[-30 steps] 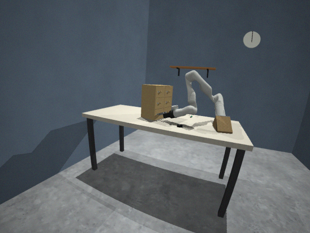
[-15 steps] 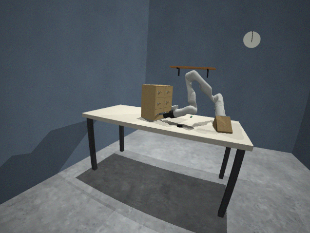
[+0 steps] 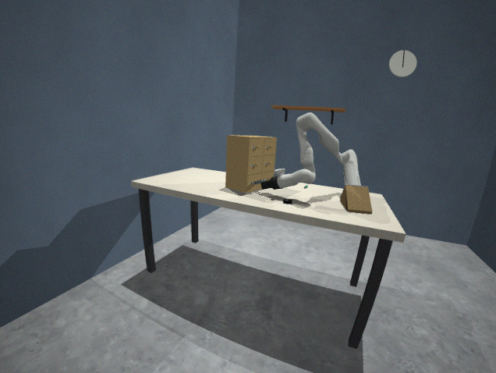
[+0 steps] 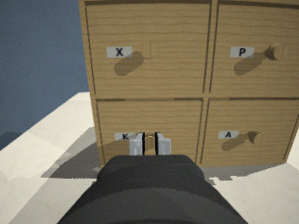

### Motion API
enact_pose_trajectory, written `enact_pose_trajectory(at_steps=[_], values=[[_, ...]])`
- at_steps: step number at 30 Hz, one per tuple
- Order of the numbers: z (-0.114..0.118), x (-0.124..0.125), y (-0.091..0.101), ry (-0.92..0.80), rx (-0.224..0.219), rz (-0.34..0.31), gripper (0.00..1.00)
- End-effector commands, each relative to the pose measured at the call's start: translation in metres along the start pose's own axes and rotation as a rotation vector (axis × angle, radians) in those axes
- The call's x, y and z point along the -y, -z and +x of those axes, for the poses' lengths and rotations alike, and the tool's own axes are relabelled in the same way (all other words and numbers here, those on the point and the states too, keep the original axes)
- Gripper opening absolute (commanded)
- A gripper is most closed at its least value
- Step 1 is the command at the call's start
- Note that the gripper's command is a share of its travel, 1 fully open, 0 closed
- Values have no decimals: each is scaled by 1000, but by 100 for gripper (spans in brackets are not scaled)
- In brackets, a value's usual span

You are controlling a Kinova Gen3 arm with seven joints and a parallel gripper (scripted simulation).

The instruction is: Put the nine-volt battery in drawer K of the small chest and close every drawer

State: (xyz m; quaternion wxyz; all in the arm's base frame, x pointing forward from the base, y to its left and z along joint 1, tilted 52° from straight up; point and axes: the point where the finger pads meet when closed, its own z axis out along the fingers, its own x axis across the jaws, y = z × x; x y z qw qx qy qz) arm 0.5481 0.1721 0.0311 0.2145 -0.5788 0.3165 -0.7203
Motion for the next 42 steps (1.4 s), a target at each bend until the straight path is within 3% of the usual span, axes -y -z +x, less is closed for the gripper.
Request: enact_pose_trajectory(at_steps=[1, 27, 42], values=[[0, 1, 1, -1, 1, 2, 37], [0, -5, 16, -1, 1, 2, 37], [0, -12, 36, -1, 1, 2, 37]])
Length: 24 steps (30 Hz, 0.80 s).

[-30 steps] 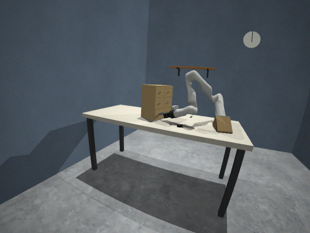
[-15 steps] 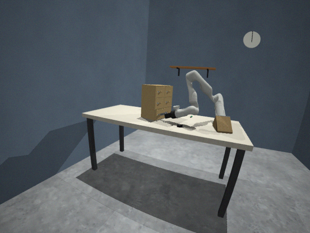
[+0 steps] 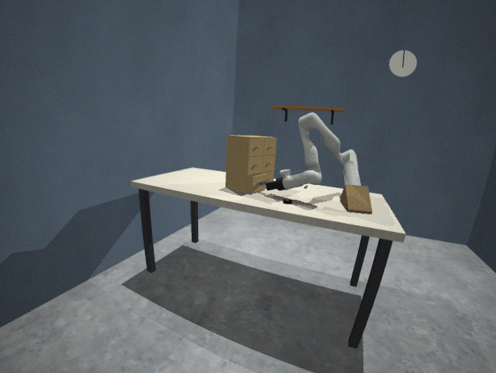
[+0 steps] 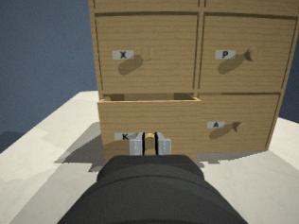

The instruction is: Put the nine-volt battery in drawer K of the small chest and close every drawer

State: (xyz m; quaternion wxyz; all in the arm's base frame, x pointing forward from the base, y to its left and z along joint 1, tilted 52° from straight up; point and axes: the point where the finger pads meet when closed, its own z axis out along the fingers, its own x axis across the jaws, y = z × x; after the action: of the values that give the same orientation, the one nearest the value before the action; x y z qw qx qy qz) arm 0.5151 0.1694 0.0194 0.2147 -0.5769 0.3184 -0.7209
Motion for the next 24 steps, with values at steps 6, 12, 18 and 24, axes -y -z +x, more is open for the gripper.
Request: enact_pose_trajectory(at_steps=[6, 12, 18, 24], values=[[-2, -2, 9, 2, 5, 3, 37], [-2, -5, 16, 2, 5, 3, 37], [-2, -7, 22, 2, 5, 3, 37], [-2, -8, 26, 2, 5, 3, 37]])
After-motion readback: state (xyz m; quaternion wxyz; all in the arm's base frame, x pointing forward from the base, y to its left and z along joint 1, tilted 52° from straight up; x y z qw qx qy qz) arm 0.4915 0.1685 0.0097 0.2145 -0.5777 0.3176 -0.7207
